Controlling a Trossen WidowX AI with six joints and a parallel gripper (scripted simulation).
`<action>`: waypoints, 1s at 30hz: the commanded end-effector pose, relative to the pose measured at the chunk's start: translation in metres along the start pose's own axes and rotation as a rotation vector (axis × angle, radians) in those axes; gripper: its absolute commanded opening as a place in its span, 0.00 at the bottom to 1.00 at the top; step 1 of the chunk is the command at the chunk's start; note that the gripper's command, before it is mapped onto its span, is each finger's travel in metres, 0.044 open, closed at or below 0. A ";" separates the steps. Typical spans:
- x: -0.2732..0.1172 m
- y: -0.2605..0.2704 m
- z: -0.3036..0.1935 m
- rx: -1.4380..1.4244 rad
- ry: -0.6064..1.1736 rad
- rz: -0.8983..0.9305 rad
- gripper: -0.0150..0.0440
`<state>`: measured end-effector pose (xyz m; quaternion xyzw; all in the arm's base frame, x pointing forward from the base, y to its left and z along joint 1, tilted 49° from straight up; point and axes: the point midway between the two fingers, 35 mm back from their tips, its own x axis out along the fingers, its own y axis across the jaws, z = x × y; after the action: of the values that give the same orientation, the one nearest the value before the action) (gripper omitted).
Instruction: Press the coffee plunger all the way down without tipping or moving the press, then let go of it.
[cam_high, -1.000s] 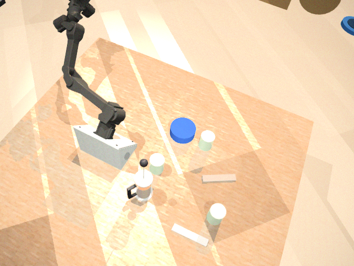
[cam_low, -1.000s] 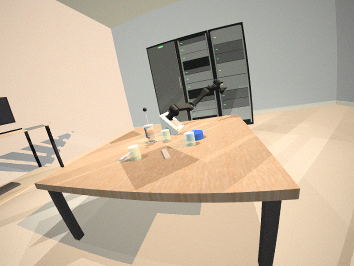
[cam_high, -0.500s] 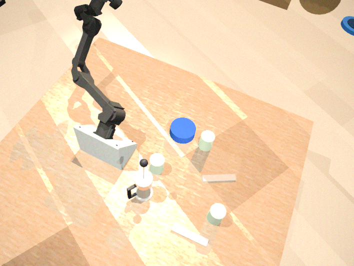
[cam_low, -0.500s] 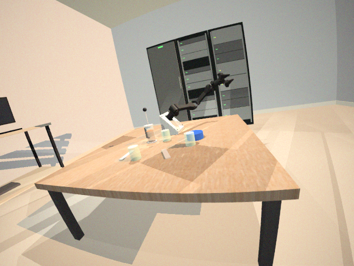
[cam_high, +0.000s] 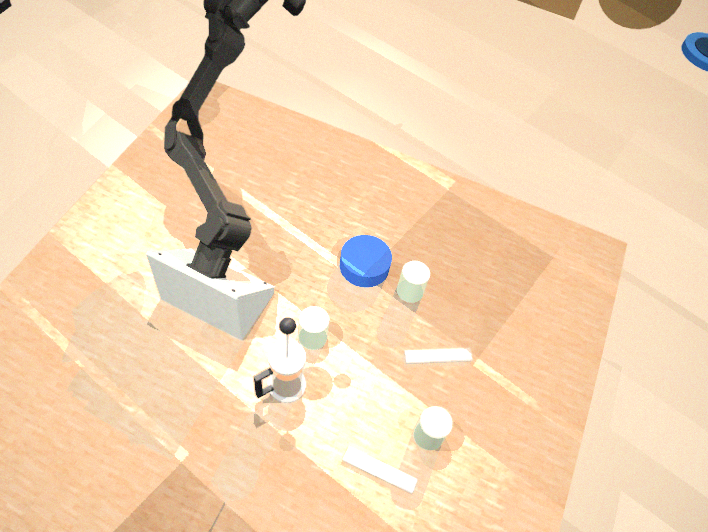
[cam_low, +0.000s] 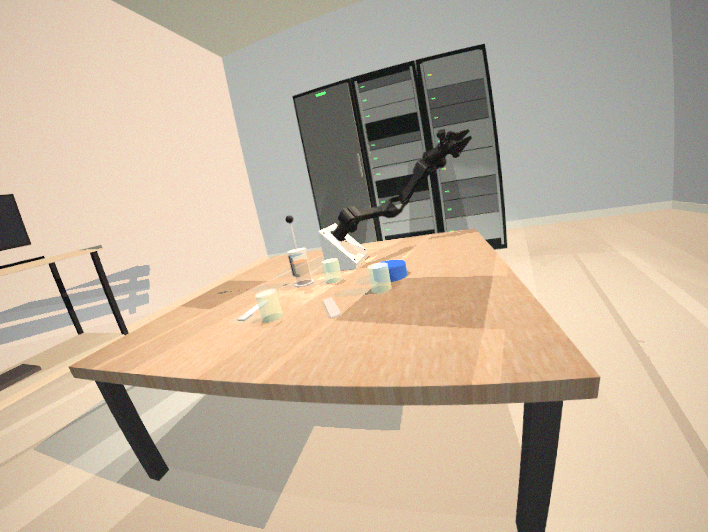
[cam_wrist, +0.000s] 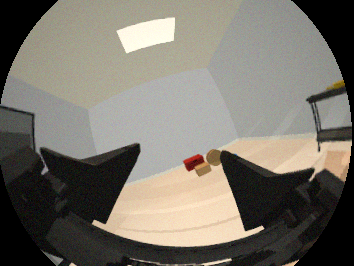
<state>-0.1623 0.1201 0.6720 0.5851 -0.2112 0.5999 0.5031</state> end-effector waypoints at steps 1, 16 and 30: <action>0.011 -0.040 0.039 -0.065 -0.080 -0.102 1.00; -0.003 -0.164 0.183 -0.365 -0.365 -0.450 1.00; -0.076 -0.264 0.293 -0.599 -0.427 -0.902 1.00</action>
<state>0.1790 -0.0379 0.5918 0.5649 -0.2124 0.1284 0.7870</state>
